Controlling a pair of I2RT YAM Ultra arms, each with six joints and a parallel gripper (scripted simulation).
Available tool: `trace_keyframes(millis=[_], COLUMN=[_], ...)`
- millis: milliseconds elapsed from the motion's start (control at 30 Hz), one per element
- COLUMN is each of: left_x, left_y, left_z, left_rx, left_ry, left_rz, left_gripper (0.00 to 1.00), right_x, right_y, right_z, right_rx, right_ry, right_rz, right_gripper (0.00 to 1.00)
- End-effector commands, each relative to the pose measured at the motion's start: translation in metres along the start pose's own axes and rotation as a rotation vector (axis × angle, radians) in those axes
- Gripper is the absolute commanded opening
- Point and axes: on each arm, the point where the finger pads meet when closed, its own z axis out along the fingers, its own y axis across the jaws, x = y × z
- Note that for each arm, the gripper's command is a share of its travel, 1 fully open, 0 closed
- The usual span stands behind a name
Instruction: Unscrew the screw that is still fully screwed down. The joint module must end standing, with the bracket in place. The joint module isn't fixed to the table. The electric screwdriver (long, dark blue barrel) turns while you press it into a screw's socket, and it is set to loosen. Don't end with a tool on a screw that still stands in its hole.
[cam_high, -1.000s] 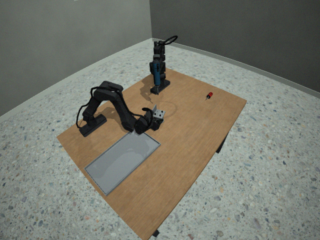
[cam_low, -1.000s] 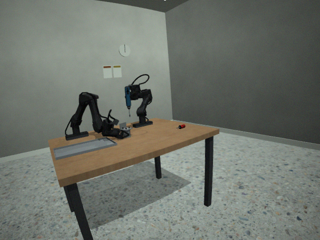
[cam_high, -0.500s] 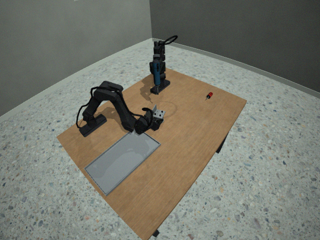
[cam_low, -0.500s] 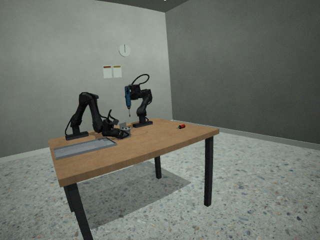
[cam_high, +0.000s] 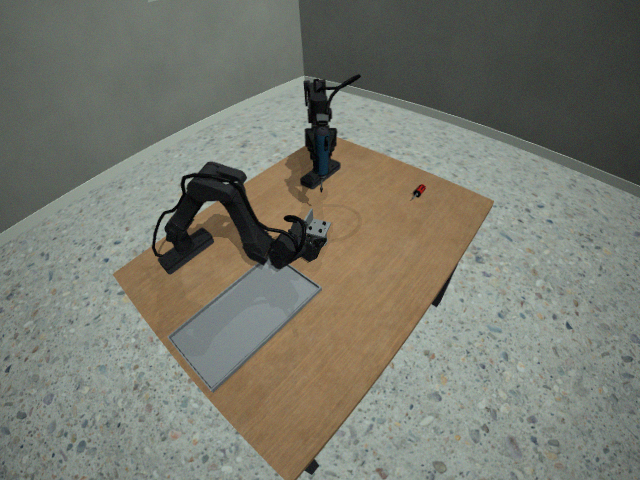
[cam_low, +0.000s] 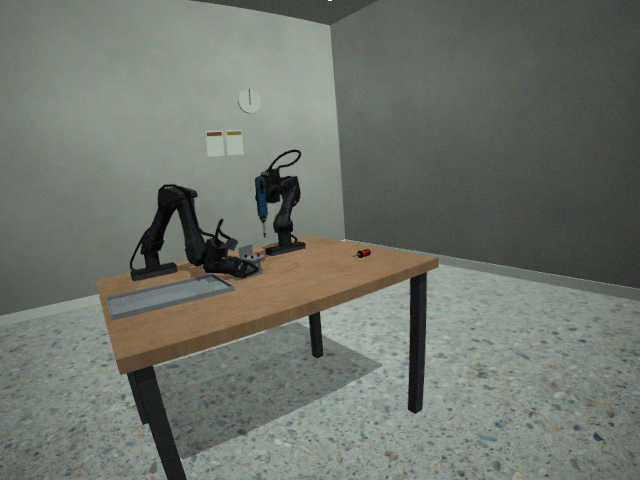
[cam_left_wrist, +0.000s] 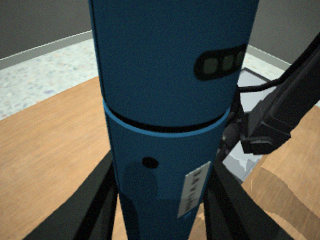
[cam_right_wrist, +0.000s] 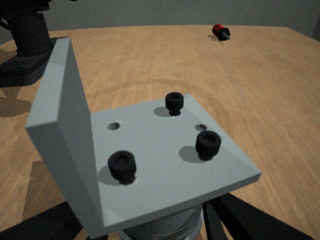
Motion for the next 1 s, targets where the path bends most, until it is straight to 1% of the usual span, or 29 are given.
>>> trace_keyframes(millis=[0,67,100,133,167,233,267,633,800,967], left_x=[-0.019,-0.011,-0.017,-0.018,-0.025,-0.025,-0.015,0.007,0.002,0.015], left_y=[0.012,0.019,0.019,0.018,0.018,0.018,0.023,0.067,0.064,0.087], left_z=[0.002,0.005,0.005,0.005,-0.001,-0.001,0.006,0.010,0.009,0.008], left_rx=[-0.041,-0.065,-0.064,-0.062,-0.059,-0.059,-0.077,-0.235,-0.225,-0.310], left_ry=[-0.014,0.026,0.000,-0.001,-0.030,-0.030,0.012,0.144,0.126,0.188], left_rz=[-0.045,-0.062,-0.061,-0.061,-0.059,-0.059,-0.071,-0.185,-0.182,-0.243], left_gripper=[0.42,0.42,0.42,0.42,0.42,0.42,0.42,0.42,0.42,0.42], right_x=[-0.014,-0.014,-0.014,-0.014,-0.014,-0.014,-0.014,-0.014,-0.014,-0.014], right_y=[-0.004,-0.004,-0.004,-0.004,-0.004,-0.004,-0.004,-0.004,-0.004,-0.004], right_z=[-0.005,-0.005,-0.005,-0.005,-0.005,-0.005,-0.005,-0.005,-0.005,-0.005], right_rx=[0.005,0.005,0.005,0.005,0.005,0.005,0.005,0.005,0.005,0.005], right_ry=[-0.021,-0.021,-0.021,-0.021,-0.021,-0.021,-0.021,-0.021,-0.021,-0.021], right_rz=[-0.021,-0.021,-0.021,-0.021,-0.021,-0.021,-0.021,-0.021,-0.021,-0.021], right_gripper=[0.59,0.59,0.59,0.59,0.59,0.59,0.59,0.59,0.59,0.59])
